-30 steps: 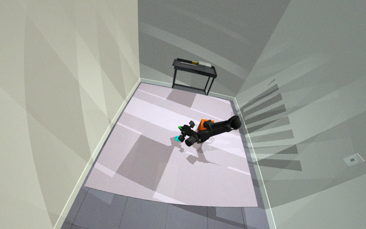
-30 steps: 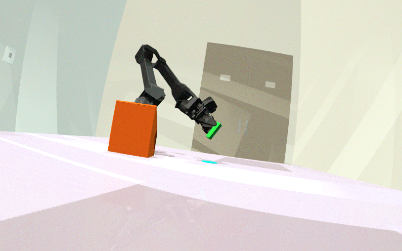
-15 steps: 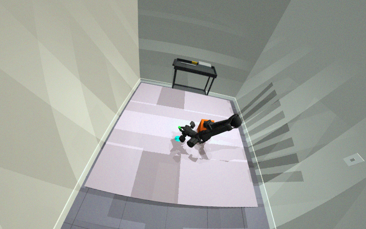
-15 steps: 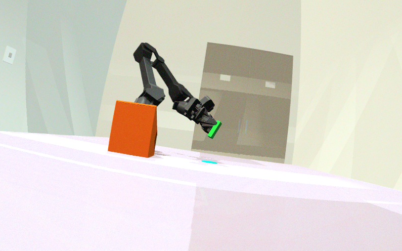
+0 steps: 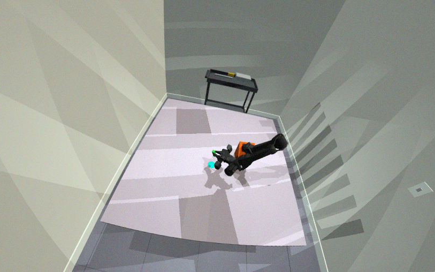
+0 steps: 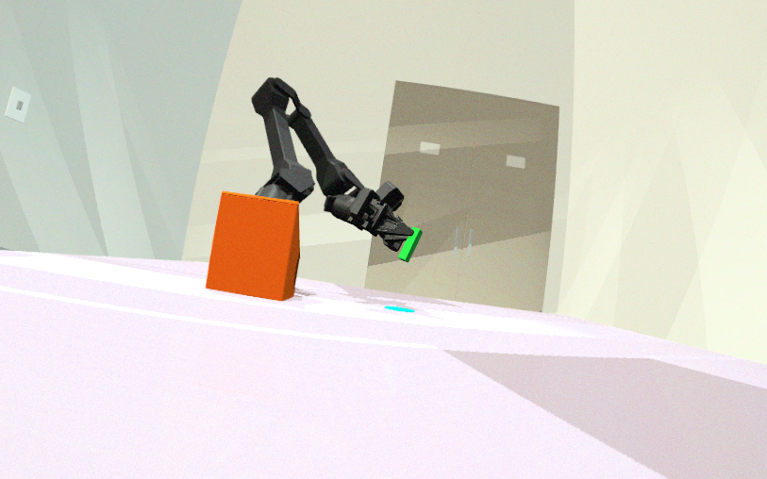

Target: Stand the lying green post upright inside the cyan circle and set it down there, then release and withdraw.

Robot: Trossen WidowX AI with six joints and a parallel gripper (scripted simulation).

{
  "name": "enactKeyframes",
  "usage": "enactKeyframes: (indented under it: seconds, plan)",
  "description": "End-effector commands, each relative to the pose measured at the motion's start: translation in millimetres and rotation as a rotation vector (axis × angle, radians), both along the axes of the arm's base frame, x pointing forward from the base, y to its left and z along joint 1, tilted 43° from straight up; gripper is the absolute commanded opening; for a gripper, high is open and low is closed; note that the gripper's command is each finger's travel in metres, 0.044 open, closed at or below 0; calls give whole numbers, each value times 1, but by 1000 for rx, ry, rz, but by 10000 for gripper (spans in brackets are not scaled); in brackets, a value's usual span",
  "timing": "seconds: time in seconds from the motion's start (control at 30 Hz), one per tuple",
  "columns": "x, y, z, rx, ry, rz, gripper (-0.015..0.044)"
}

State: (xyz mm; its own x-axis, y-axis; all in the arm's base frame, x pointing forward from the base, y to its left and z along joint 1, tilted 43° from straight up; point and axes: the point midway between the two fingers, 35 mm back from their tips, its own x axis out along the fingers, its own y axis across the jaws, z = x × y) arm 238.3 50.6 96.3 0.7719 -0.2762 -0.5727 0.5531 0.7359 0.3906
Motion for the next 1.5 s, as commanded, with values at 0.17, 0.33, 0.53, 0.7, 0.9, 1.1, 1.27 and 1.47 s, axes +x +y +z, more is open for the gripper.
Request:
enactKeyframes:
  seconds: [0.17, 0.33, 0.53, 0.7, 0.9, 1.1, 1.27, 1.47]
  plan:
    - [-2, 0, 4, 22, -75, -31, 22]
    - [-4, 0, 7, 34, -111, -44, 22]
    - [-5, 0, 10, 49, -154, -59, 22]
    - [-7, 1, 12, 64, -190, -71, 22]
    - [-9, 1, 15, 83, -232, -86, 22]
    - [-11, 1, 17, 105, -274, -100, 22]
    - [-12, 1, 18, 111, -284, -104, 22]
    - [-12, 1, 18, 111, -284, -104, 22]
